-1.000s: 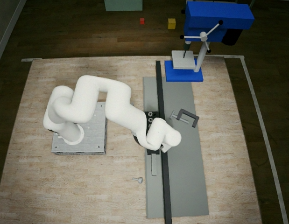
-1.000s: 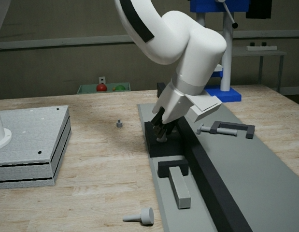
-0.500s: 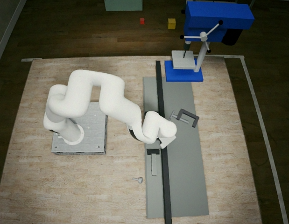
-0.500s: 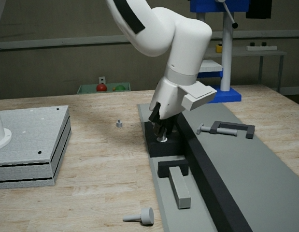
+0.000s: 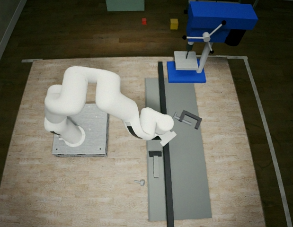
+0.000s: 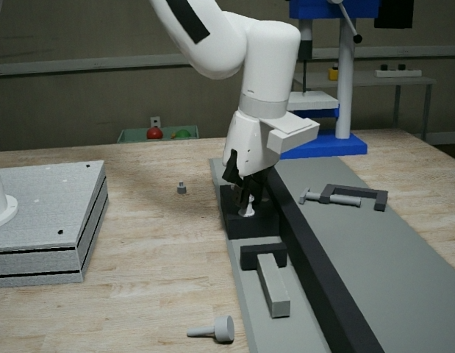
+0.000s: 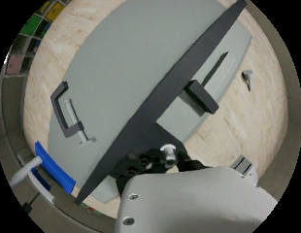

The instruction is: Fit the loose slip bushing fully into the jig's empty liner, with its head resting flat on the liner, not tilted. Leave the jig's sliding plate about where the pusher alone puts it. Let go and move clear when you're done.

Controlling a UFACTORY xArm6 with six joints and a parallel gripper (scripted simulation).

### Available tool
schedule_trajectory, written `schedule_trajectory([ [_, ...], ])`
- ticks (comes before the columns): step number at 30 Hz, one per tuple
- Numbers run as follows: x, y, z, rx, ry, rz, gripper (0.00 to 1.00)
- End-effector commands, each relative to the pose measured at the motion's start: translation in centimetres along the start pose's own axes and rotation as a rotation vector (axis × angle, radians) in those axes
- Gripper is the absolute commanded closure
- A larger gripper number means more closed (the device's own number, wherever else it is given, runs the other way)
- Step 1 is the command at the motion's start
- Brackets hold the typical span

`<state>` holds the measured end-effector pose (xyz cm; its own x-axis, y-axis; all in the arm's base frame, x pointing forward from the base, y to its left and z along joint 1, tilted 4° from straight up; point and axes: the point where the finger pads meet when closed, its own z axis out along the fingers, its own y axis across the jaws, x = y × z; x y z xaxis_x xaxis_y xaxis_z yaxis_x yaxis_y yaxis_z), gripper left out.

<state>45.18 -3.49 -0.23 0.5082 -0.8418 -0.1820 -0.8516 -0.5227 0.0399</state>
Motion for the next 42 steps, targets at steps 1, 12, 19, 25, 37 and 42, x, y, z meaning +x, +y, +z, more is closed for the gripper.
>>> schedule_trajectory([
  [1,0.12,-0.06,-0.15,0.000,0.019,0.003,0.74],
  [12,0.00,-0.04,-0.16,-0.011,0.143,0.009,0.74],
  [19,-0.12,-0.08,-0.18,-0.017,0.229,0.012,0.74],
  [25,-0.15,-0.09,-0.18,-0.016,0.235,0.012,0.74],
  [37,-0.14,-0.08,-0.14,-0.012,0.241,0.012,0.74],
  [42,-0.15,-0.05,0.00,0.002,0.258,0.010,0.74],
])
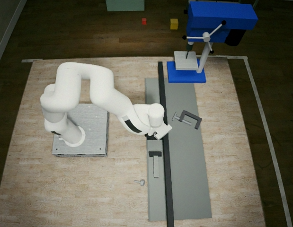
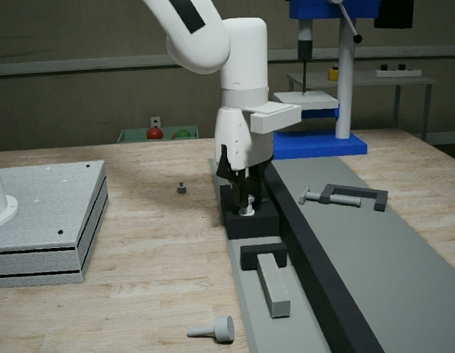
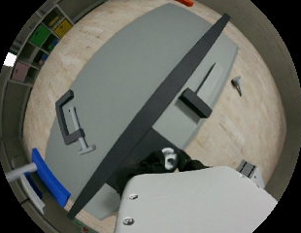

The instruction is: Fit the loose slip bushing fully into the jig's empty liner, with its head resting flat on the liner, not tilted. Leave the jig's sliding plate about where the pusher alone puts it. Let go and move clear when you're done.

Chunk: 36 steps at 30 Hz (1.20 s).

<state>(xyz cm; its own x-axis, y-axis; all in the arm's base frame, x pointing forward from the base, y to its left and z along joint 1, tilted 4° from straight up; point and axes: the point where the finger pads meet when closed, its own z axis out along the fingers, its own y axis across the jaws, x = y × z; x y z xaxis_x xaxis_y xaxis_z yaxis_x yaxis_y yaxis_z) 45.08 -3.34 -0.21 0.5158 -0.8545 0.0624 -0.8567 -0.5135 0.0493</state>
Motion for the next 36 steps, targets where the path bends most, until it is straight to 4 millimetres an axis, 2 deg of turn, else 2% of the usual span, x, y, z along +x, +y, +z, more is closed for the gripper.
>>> schedule_trajectory([
  [1,0.02,-0.06,0.01,0.015,0.016,0.000,0.74],
  [36,-0.11,-0.02,0.78,0.026,0.020,0.000,0.74],
])
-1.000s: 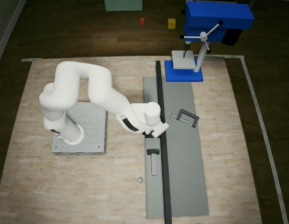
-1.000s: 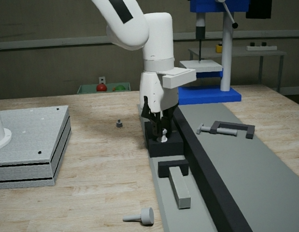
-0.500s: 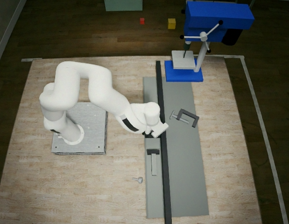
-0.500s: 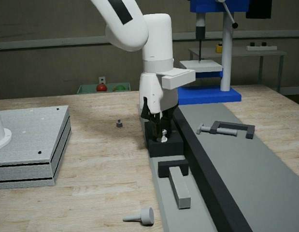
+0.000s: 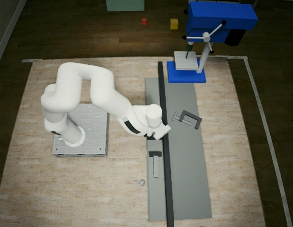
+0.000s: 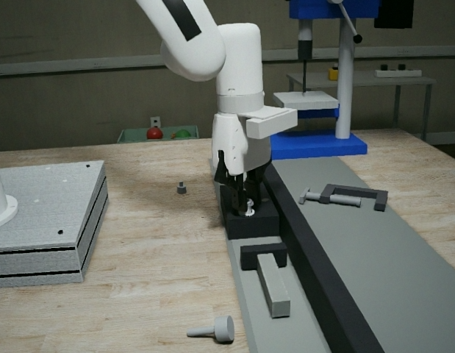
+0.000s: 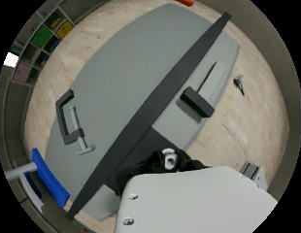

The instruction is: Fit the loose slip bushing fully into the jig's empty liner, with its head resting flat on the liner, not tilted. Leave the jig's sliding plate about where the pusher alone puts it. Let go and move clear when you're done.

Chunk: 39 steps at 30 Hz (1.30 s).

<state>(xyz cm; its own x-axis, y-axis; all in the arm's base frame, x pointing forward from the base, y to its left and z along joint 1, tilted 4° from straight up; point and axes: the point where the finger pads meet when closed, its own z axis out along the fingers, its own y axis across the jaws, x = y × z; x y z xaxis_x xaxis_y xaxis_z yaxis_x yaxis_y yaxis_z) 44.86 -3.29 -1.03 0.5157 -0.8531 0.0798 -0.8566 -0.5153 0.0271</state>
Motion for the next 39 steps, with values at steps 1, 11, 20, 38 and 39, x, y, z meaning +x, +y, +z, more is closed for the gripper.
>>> schedule_trajectory([
  [1,0.09,-0.13,-0.01,0.004,0.002,0.000,0.74],
  [11,0.09,-0.13,0.00,0.004,0.002,0.000,0.74],
  [20,0.10,-0.13,0.07,0.005,0.000,0.000,0.74],
  [38,0.11,-0.14,0.50,0.008,-0.007,0.001,0.74],
  [39,0.11,-0.14,0.50,0.008,-0.007,0.001,0.74],
])
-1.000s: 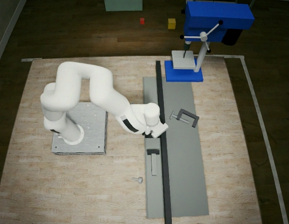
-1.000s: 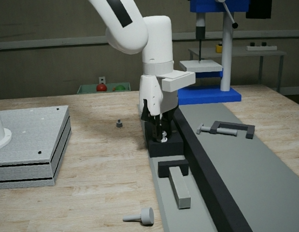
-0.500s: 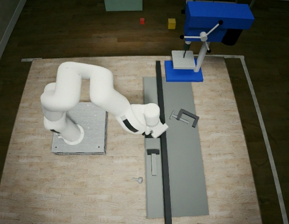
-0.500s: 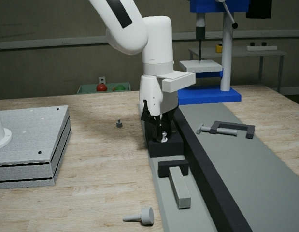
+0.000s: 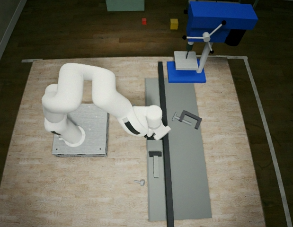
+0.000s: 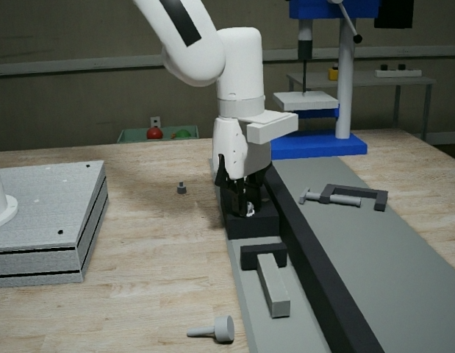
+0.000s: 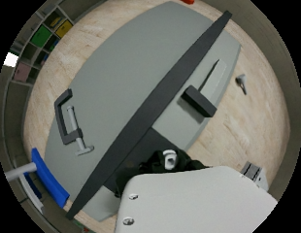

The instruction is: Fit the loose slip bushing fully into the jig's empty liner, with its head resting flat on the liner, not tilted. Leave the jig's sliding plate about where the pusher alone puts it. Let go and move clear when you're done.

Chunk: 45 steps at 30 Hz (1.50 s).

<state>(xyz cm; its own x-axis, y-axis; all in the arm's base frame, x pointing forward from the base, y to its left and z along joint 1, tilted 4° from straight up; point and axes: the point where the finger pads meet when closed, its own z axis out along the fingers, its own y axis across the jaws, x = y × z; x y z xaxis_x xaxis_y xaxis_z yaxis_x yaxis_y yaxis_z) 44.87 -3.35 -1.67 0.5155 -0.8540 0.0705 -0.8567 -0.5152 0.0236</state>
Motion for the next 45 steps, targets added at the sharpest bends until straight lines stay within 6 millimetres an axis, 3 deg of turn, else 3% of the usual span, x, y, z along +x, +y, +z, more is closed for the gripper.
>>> schedule_trajectory([
  [1,0.11,-0.15,-0.15,0.004,0.003,0.000,0.74],
  [37,0.12,-0.16,0.36,0.009,-0.006,0.001,0.74],
  [38,0.12,-0.16,0.36,0.009,-0.006,0.001,0.64],
  [45,0.12,-0.16,0.36,0.009,-0.006,0.001,0.64],
])
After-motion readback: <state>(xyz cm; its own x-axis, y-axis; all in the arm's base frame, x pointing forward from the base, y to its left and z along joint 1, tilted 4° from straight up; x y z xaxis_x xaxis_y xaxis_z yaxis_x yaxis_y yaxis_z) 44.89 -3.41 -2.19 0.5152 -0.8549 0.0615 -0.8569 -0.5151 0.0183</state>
